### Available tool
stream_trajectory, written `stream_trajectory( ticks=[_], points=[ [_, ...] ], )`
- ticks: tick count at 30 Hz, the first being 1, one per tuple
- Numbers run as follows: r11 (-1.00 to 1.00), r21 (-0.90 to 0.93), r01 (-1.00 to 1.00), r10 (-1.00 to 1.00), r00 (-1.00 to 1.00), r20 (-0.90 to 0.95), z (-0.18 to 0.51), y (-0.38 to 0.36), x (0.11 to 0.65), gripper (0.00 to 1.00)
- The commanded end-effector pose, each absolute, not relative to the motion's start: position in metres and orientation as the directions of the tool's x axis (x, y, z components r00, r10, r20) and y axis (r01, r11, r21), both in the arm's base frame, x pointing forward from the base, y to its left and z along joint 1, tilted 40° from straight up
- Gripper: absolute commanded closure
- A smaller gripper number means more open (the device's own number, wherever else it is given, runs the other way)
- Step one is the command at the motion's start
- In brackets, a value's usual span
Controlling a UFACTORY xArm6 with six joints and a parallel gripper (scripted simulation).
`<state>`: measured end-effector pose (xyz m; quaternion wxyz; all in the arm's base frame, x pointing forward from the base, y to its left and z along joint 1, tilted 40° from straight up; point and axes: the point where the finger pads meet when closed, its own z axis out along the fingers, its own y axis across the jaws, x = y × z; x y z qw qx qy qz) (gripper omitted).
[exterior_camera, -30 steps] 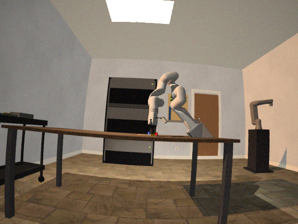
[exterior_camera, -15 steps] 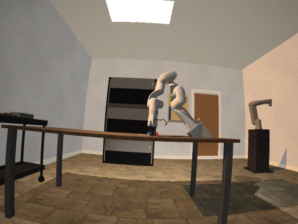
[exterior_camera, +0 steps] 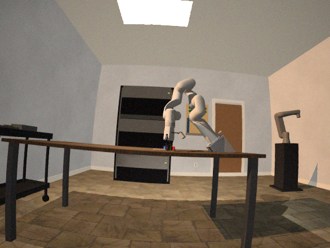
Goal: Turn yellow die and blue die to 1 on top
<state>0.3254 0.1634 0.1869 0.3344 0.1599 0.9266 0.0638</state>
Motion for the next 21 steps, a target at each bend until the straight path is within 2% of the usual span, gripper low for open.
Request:
stream_trajectory(
  ticks=[1, 14, 15, 21],
  points=[
    [0.941, 0.227, 0.253, 0.339, -0.724, -0.600, 0.1879, 0.1639, 0.3258, 0.53],
    [0.941, 0.227, 0.253, 0.339, -0.724, -0.600, 0.1879, 0.1639, 0.3258, 0.53],
    [0.941, 0.227, 0.253, 0.339, -0.724, -0.600, 0.1879, 0.1639, 0.3258, 0.73],
    [0.941, 0.227, 0.253, 0.339, -0.724, -0.600, 0.1879, 0.1639, 0.3258, 0.73]
  ],
)
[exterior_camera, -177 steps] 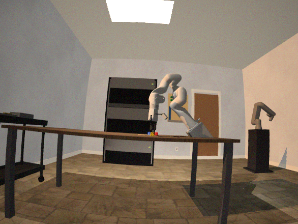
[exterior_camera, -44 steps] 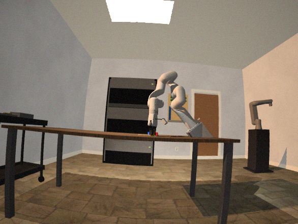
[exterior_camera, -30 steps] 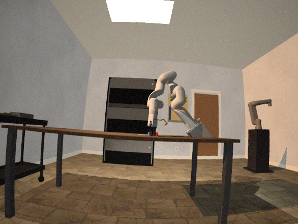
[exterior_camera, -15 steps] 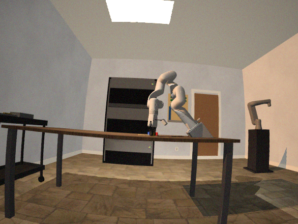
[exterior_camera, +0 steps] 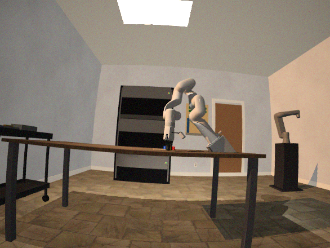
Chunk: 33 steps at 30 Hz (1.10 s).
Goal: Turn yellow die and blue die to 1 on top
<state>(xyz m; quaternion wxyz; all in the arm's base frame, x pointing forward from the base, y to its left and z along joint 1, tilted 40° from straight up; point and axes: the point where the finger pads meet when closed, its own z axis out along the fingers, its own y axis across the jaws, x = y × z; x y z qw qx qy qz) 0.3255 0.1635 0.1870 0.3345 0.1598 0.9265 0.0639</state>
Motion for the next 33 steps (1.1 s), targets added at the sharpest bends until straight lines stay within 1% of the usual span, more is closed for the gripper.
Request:
stream_trajectory(
  ticks=[1, 33],
  points=[
    [0.941, 0.227, 0.253, 0.339, -0.724, -0.600, 0.1879, 0.1639, 0.3258, 0.73],
    [0.941, 0.227, 0.253, 0.339, -0.724, -0.600, 0.1905, 0.1639, 0.3237, 0.73]
  ],
)
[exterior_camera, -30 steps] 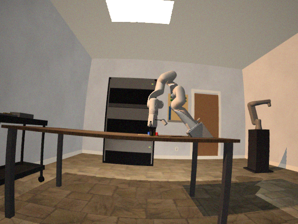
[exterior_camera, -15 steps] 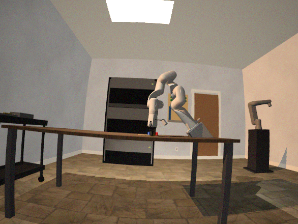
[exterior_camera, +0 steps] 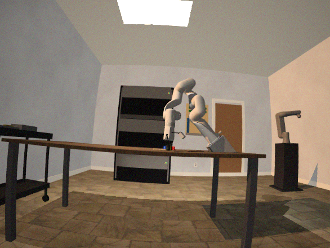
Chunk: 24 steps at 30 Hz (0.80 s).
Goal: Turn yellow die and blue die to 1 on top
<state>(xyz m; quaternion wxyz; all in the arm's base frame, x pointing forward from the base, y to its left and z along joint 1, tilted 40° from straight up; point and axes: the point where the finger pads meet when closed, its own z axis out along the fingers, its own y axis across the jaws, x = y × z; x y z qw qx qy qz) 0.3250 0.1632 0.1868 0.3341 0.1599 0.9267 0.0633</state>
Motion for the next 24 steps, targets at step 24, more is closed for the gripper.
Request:
stream_trajectory(
  ticks=[24],
  points=[
    [0.941, 0.227, 0.253, 0.339, -0.724, -0.600, 0.265, 0.163, 0.262, 0.73]
  ],
)
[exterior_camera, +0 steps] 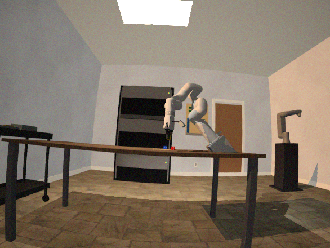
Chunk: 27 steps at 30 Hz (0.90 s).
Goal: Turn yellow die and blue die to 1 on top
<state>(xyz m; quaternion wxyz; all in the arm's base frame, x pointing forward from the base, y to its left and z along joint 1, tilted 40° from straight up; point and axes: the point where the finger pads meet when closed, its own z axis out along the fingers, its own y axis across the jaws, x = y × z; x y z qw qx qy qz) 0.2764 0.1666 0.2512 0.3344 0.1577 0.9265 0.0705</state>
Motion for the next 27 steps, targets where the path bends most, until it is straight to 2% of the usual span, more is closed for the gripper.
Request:
stream_trajectory(
  ticks=[1, 14, 27],
  points=[
    [0.941, 0.227, 0.253, 0.339, -0.724, -0.600, 0.265, 0.163, 0.262, 0.73],
    [0.948, 0.207, 0.241, 0.318, -0.735, -0.599, 0.265, 0.153, 0.264, 0.73],
    [0.995, 0.061, 0.075, 0.097, -0.792, -0.603, 0.269, 0.074, 0.272, 0.73]
  ],
)
